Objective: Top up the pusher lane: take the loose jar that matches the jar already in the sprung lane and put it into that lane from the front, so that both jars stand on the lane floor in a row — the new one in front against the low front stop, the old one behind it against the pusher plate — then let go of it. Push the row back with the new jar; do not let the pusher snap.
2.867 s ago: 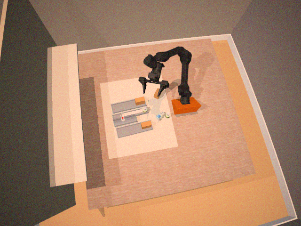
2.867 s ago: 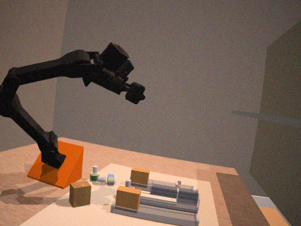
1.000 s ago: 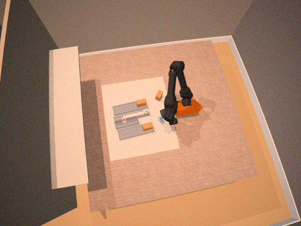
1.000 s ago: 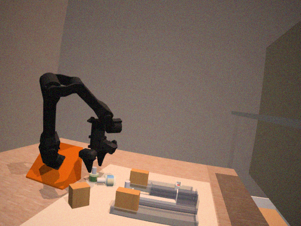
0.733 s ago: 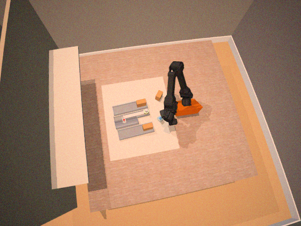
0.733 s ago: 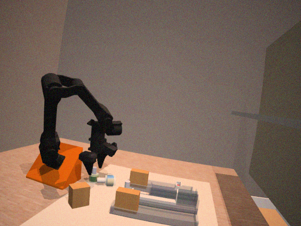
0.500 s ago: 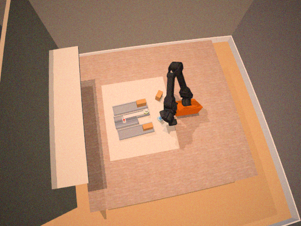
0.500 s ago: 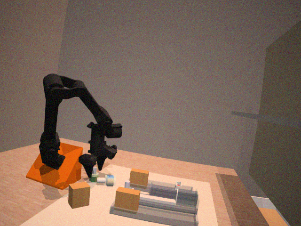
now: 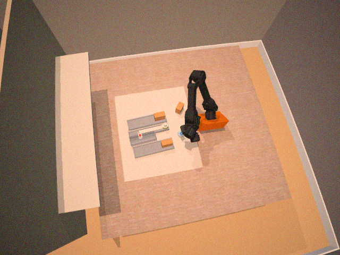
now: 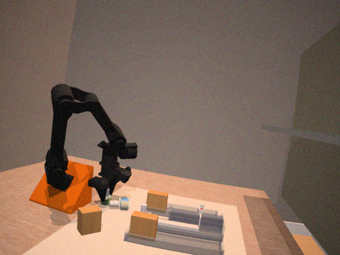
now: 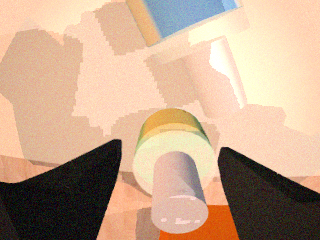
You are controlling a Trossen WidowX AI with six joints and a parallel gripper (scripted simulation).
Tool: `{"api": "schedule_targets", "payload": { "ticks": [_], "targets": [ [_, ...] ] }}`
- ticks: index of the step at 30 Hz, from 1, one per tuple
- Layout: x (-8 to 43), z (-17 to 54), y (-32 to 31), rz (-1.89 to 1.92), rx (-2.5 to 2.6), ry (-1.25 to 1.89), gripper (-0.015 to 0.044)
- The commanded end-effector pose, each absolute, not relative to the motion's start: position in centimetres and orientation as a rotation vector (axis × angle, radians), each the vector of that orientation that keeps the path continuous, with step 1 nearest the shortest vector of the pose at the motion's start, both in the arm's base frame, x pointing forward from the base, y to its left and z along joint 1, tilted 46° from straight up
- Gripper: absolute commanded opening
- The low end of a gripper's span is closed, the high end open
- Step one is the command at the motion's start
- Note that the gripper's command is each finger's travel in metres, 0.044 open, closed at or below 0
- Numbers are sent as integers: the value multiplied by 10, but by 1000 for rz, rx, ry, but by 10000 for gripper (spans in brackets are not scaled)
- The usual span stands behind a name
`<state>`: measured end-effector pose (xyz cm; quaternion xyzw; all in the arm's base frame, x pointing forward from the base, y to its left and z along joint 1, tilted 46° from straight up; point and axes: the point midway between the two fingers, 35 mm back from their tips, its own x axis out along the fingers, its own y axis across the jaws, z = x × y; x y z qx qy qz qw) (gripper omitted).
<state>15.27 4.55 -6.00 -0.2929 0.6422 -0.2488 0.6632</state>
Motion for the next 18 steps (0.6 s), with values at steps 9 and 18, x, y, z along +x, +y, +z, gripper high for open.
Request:
{"api": "schedule_targets", "payload": {
  "ticks": [9,18],
  "targets": [
    [152,-60,44,-563,-675,1453,78],
    [158,-29,79,-558,-672,1455,0]
  ]
}}
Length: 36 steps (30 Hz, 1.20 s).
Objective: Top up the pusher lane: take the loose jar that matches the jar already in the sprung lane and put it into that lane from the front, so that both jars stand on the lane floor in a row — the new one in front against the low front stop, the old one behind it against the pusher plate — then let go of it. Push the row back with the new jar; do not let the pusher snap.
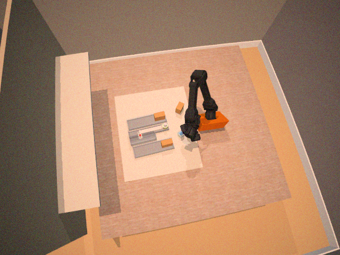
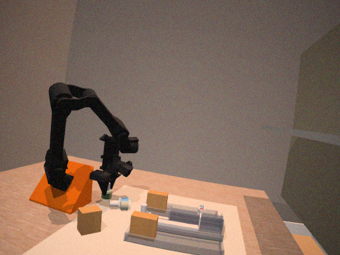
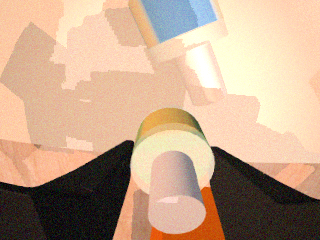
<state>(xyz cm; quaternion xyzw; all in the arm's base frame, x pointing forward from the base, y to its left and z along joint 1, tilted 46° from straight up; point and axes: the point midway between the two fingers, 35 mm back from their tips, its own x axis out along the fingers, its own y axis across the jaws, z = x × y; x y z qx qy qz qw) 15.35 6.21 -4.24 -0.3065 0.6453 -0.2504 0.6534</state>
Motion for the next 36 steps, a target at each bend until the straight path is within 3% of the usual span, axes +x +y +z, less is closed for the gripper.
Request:
{"api": "schedule_targets", "payload": {
  "ticks": [1,17,36],
  "targets": [
    [158,-24,83,-558,-672,1455,0],
    [157,17,113,-555,-673,1460,0],
    [234,20,78,-489,-676,1488,0]
  ]
}}
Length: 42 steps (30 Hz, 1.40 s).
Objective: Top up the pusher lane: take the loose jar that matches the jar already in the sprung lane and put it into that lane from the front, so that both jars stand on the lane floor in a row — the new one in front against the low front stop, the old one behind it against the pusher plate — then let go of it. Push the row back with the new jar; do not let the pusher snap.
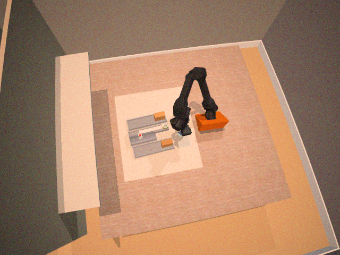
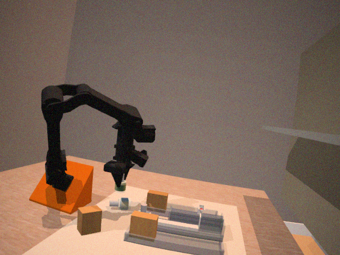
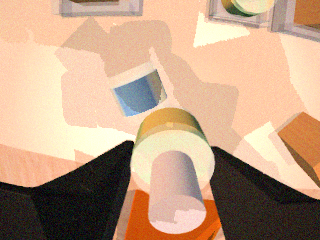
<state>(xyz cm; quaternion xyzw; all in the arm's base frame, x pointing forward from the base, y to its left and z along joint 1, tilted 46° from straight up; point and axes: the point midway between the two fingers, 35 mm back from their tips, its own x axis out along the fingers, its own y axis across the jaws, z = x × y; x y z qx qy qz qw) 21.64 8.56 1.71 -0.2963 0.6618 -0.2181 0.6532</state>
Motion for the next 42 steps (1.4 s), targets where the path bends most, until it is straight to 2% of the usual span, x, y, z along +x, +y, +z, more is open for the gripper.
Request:
{"api": "schedule_targets", "payload": {
  "ticks": [1,12,42],
  "targets": [
    [238,21,75,-490,-680,1486,0],
    [282,32,35,-516,-732,1473,0],
    [289,15,18,-518,-733,1472,0]
  ]
}}
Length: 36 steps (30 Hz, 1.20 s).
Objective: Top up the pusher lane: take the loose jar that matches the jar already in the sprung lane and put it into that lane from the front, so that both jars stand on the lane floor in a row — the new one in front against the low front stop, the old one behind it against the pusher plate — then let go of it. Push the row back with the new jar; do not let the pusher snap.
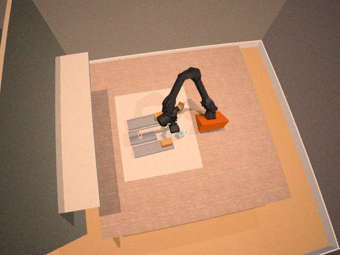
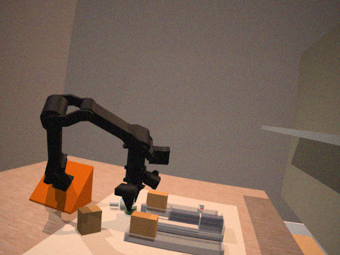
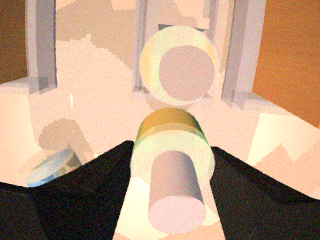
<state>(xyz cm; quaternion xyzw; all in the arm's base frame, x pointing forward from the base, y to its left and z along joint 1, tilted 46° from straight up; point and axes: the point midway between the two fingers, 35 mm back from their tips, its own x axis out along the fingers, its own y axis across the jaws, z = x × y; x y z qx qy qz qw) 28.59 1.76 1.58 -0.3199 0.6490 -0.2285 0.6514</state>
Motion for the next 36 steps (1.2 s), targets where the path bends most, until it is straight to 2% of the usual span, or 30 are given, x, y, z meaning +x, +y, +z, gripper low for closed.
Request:
{"api": "schedule_targets", "payload": {
  "ticks": [1,36],
  "targets": [
    [289,15,18,-518,-733,1472,0],
    [303,14,19,-518,-732,1471,0]
  ]
}}
